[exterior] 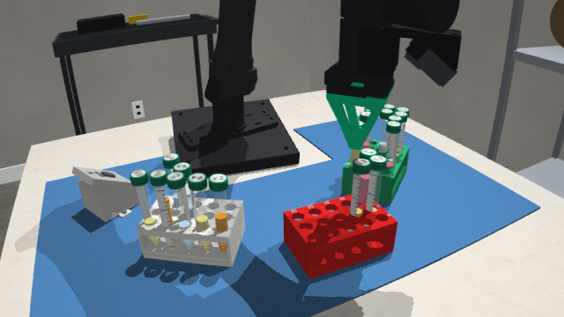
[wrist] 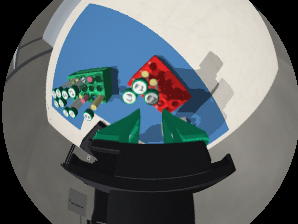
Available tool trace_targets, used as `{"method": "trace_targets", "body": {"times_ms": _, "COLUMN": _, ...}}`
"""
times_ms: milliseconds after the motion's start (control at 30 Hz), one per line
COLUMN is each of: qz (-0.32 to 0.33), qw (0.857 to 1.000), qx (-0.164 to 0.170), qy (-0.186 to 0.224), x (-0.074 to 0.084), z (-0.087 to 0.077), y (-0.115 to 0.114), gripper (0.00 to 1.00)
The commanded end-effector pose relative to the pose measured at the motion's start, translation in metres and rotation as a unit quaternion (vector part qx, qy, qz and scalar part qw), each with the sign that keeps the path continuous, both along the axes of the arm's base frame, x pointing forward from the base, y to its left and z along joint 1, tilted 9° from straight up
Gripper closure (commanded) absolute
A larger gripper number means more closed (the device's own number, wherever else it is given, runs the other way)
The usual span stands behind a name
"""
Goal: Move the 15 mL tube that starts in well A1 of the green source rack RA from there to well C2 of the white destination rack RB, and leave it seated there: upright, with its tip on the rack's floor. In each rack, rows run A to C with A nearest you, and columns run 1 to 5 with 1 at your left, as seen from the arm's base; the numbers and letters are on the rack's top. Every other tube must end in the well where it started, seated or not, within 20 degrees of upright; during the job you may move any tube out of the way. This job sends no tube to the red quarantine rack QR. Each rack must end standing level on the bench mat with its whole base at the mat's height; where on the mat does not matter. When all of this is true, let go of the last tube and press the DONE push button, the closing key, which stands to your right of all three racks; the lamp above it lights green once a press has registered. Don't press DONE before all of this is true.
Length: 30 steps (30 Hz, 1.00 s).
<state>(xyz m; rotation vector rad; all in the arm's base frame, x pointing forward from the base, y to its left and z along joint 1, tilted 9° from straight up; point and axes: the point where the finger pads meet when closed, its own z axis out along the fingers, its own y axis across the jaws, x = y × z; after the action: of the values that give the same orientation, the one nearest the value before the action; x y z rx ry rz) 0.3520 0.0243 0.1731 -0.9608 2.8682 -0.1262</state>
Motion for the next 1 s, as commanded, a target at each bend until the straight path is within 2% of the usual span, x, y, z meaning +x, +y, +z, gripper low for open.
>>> {"method": "trace_targets", "body": {"times_ms": 0, "qz": 0.000, "qw": 1.000, "qx": 0.003, "qy": -0.018, "x": 0.006, "z": 0.002, "y": 0.001, "gripper": 0.70}}
{"method": "trace_targets", "body": {"times_ms": 233, "qz": 0.000, "qw": 1.000, "qx": 0.003, "qy": -0.018, "x": 0.009, "z": -0.010, "y": 0.000, "gripper": 0.70}}
{"method": "trace_targets", "body": {"times_ms": 967, "qz": 0.000, "qw": 1.000, "qx": 0.003, "qy": -0.018, "x": 0.008, "z": -0.015, "y": 0.000, "gripper": 0.70}}
